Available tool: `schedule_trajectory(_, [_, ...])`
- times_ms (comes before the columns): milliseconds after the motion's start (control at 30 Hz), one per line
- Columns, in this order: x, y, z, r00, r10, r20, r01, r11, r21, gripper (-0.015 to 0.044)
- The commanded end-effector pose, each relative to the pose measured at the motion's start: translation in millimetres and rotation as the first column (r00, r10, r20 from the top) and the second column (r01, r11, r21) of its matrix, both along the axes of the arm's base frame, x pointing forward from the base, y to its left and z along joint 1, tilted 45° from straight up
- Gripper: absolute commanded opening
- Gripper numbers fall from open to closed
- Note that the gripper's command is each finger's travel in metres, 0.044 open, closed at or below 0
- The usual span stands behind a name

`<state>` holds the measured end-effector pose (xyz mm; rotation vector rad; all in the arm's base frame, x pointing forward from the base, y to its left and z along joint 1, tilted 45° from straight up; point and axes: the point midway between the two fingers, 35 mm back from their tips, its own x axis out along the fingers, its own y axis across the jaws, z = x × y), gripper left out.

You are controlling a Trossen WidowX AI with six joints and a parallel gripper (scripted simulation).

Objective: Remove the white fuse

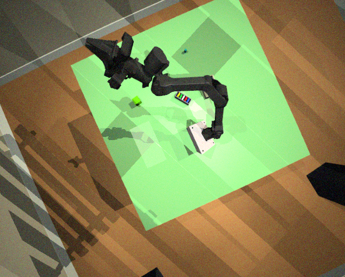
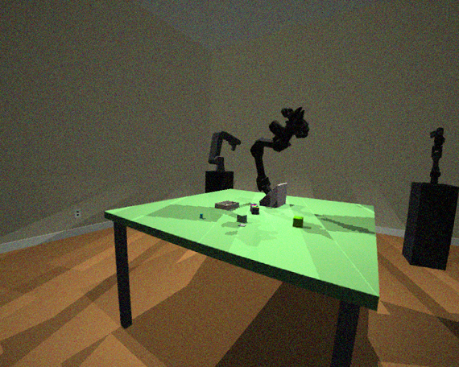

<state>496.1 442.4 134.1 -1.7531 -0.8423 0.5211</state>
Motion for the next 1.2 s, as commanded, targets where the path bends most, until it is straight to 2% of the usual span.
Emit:
schedule_trajectory(0, [20.6,-56.1,-55.8,0.798,-0.159,-0.581,0.268,0.957,0.107,0.0068])
schedule_trajectory(167, [23.3,-93.2,-84.6,0.564,-0.219,-0.796,0.479,0.872,0.099,0.0068])
schedule_trajectory(333, [18.5,-134.4,-111.2,0.291,-0.234,-0.928,0.690,0.723,0.035,0.0068])
schedule_trajectory(500, [6.1,-179.5,-133.9,0.026,-0.193,-0.981,0.861,0.502,-0.075,0.0068])
schedule_trajectory(667, [-12.8,-227.5,-149.8,-0.182,-0.105,-0.978,0.953,0.225,-0.201,0.0068])
schedule_trajectory(900, [-51.5,-296.0,-161.8,-0.343,0.060,-0.937,0.912,-0.218,-0.347,0.0068])
schedule_trajectory(1167, [-108.2,-369.7,-158.4,-0.334,0.202,-0.921,0.633,-0.676,-0.377,0.0068])
